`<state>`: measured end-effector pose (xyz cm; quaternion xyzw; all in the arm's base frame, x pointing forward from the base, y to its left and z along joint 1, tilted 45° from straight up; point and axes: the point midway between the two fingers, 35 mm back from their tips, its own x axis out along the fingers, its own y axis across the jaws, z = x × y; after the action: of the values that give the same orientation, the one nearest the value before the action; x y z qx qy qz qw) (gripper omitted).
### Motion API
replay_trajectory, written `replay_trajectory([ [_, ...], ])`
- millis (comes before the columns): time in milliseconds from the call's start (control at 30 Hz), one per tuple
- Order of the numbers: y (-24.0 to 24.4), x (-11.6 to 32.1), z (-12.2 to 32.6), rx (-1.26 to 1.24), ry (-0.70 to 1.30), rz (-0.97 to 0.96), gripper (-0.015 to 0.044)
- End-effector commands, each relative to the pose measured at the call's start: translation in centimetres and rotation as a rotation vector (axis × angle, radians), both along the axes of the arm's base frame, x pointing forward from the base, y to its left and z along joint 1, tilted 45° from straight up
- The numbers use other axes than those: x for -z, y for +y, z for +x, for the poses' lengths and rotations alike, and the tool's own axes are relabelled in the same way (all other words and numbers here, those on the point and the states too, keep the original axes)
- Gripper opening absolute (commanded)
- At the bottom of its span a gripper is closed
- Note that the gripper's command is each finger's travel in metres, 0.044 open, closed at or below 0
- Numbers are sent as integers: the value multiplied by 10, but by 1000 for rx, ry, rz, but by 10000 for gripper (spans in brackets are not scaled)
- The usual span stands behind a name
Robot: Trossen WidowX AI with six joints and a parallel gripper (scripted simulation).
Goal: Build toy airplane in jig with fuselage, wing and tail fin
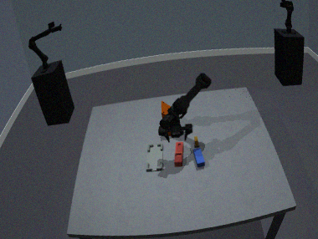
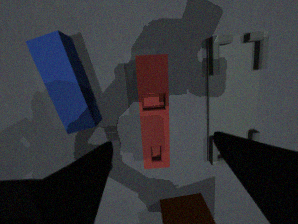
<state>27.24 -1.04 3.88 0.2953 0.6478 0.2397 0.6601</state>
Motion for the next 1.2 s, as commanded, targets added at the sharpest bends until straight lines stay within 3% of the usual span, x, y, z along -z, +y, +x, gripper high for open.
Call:
replay_trajectory([
  [0,4,2,-6,-7,29,3,440],
  [233,42,40,-5,-7,29,5,440],
  [1167,68,67,-4,-6,29,6,440],
])
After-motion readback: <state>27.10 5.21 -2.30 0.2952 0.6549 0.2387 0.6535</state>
